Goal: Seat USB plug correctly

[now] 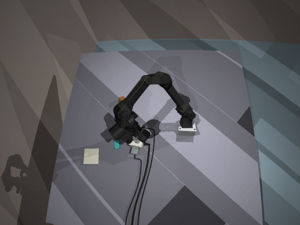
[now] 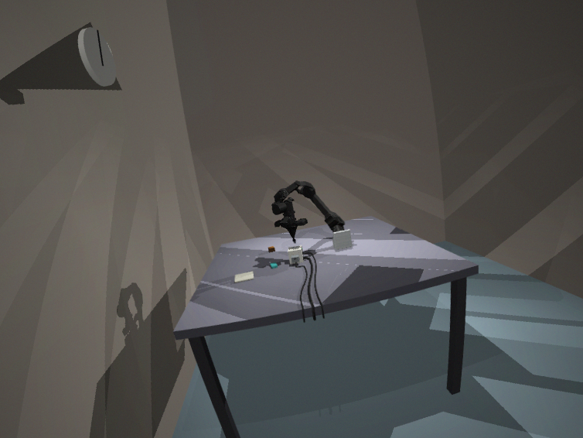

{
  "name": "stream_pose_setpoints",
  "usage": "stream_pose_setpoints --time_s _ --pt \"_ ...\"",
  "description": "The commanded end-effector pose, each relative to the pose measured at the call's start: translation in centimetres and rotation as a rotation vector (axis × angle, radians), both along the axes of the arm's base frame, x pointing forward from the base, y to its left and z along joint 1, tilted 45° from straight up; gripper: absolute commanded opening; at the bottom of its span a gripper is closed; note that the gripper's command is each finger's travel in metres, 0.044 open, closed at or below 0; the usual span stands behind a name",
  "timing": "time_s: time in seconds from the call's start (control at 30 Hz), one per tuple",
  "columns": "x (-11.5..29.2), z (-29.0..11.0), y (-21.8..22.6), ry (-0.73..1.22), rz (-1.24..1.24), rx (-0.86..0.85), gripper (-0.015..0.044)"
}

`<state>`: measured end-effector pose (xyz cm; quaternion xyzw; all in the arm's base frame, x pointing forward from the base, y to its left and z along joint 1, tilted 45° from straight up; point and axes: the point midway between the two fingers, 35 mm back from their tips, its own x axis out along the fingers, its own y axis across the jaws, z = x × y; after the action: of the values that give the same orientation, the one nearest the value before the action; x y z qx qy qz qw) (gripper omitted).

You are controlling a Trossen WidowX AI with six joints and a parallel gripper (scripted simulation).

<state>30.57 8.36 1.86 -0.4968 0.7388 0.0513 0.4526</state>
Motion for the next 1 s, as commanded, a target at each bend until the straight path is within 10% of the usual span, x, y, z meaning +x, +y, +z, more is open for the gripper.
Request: stream_pose_setpoints --time_s 0.0,0.97 --pt "-0.01 -0.02 0.00 0.068 0.071 0.010 0.0000" --pt "0.02 -0.04 -0.01 0.288 0.305 0.043 0.0000"
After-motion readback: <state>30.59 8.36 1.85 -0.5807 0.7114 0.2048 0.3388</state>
